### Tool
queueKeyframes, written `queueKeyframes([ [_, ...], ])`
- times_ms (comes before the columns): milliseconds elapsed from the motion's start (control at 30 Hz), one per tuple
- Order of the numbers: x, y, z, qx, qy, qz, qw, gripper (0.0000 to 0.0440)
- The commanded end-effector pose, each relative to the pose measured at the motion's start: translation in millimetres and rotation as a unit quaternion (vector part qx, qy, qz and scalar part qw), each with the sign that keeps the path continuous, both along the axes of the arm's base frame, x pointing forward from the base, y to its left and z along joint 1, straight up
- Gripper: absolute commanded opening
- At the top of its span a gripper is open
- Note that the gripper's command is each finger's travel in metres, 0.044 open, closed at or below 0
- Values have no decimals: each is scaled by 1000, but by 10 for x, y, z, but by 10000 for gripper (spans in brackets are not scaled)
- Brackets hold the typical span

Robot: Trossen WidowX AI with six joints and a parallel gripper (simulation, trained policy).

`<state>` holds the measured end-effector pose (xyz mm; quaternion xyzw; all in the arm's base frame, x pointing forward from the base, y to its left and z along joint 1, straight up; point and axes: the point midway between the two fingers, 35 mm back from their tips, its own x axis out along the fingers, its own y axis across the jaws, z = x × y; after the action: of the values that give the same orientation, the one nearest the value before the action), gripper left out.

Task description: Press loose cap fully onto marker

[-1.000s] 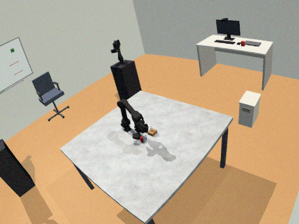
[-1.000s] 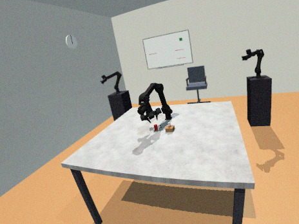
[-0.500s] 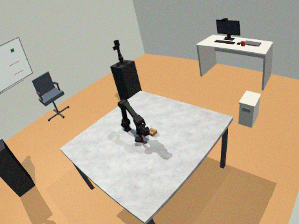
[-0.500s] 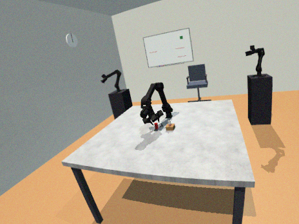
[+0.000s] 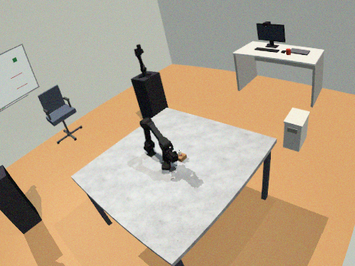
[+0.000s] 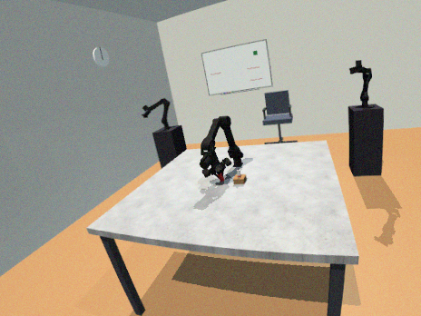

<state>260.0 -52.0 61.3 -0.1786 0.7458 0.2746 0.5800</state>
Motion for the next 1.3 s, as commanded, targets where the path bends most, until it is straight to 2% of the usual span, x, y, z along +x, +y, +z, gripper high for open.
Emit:
queueKeyframes([
  [0, 44, 3, 82, -7, -21, 12, 1000, 72],
  [333, 218, 89, 412, -22, -77, 40, 996, 74],
  [567, 274, 295, 647, -21, -99, 54, 993, 69],
  [867, 237, 654, 879, -15, -107, 72, 992, 58],
  [1267, 122, 1107, 1032, -9, -104, 97, 990, 38],
])
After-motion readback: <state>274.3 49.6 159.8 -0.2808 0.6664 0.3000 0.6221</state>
